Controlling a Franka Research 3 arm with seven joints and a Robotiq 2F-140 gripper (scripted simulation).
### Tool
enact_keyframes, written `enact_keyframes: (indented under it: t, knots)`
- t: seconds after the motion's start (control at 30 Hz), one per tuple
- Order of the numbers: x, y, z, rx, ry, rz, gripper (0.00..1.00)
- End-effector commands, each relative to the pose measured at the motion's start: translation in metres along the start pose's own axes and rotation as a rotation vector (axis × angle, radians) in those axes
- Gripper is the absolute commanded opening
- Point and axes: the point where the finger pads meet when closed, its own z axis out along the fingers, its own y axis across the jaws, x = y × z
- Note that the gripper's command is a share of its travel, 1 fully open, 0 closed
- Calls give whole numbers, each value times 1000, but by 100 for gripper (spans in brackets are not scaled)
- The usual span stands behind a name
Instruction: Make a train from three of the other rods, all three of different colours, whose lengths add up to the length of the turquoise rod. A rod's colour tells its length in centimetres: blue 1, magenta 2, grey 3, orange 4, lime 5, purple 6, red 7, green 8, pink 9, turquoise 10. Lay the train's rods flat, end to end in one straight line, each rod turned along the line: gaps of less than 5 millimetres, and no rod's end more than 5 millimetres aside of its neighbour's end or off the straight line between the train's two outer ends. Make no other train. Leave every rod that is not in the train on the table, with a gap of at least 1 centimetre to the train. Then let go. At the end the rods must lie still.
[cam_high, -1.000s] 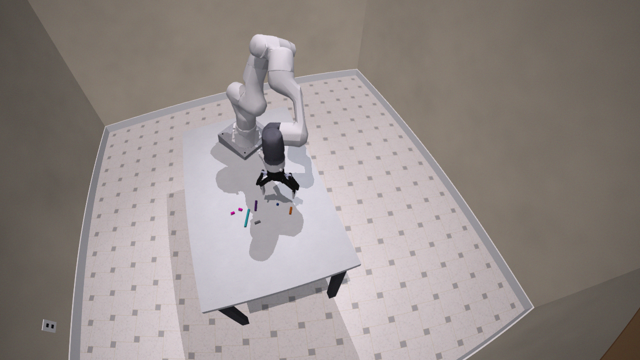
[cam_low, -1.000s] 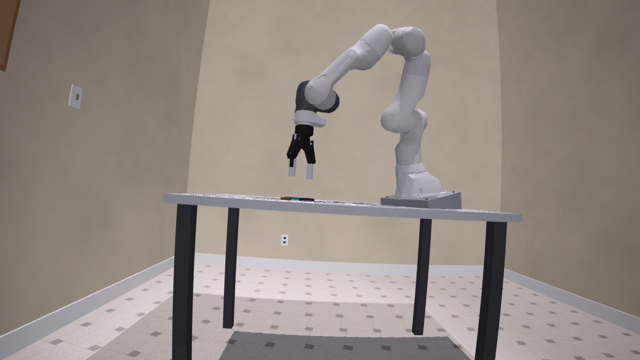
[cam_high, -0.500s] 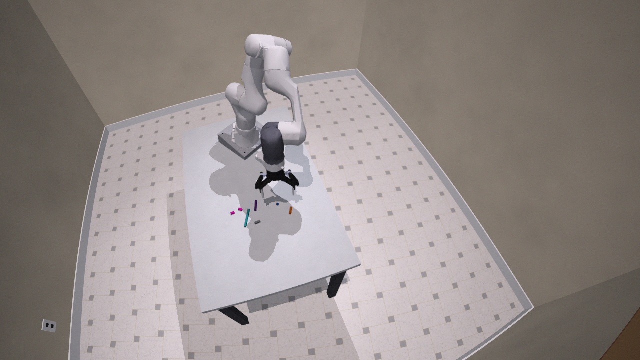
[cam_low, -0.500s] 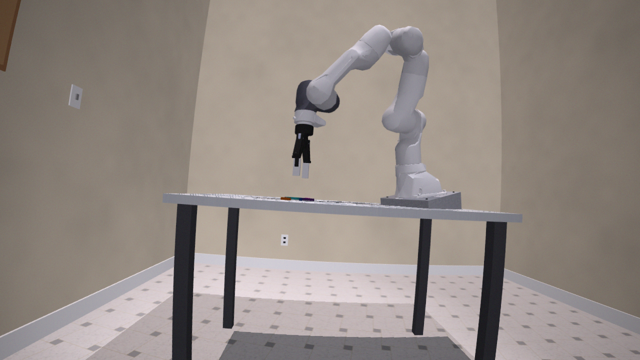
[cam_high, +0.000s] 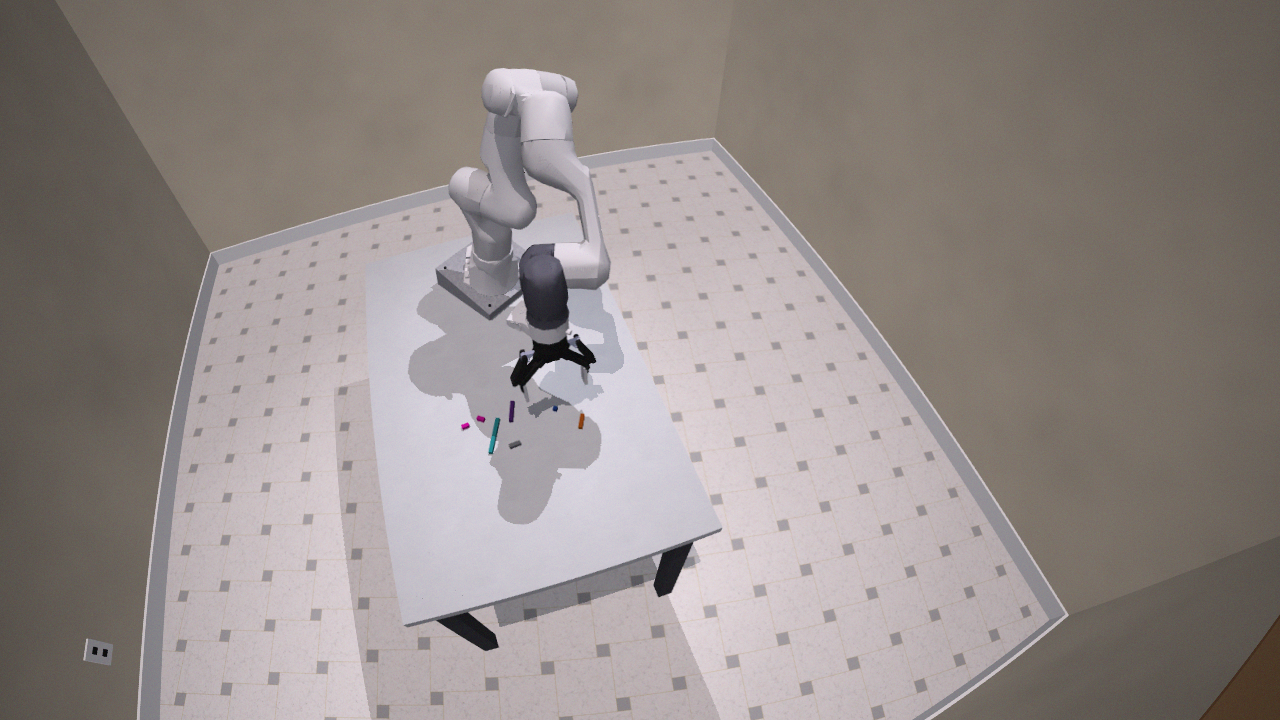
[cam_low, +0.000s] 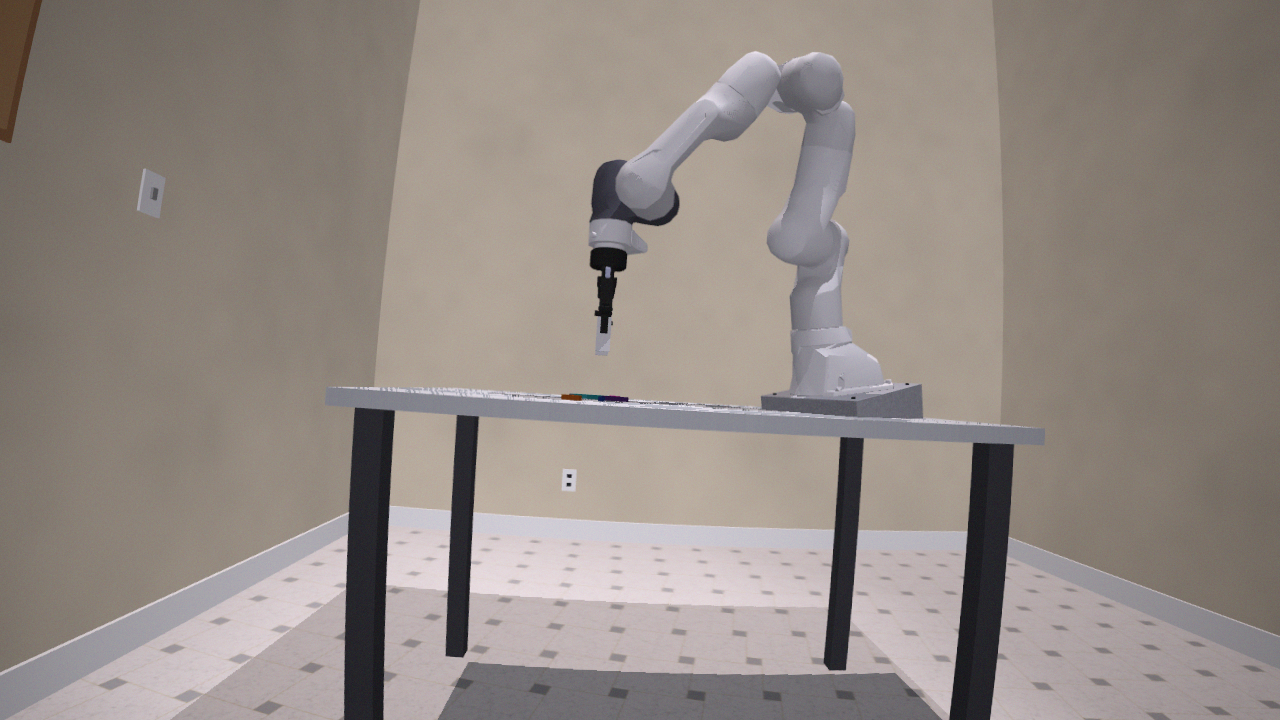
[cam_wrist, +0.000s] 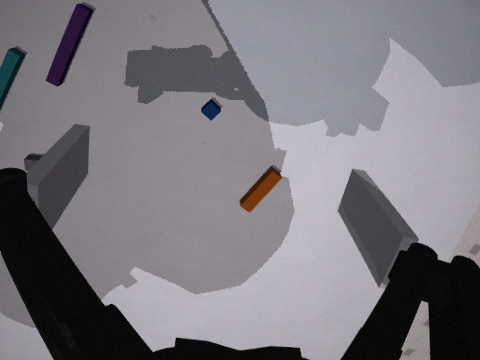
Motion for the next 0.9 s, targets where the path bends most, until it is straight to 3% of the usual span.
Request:
enact_keyframes:
  t: [0.0,0.87]
  knots:
    - [0,-2,0,-8,-10,-167,100]
    - [2,-4,1,-7,-5,-600,100]
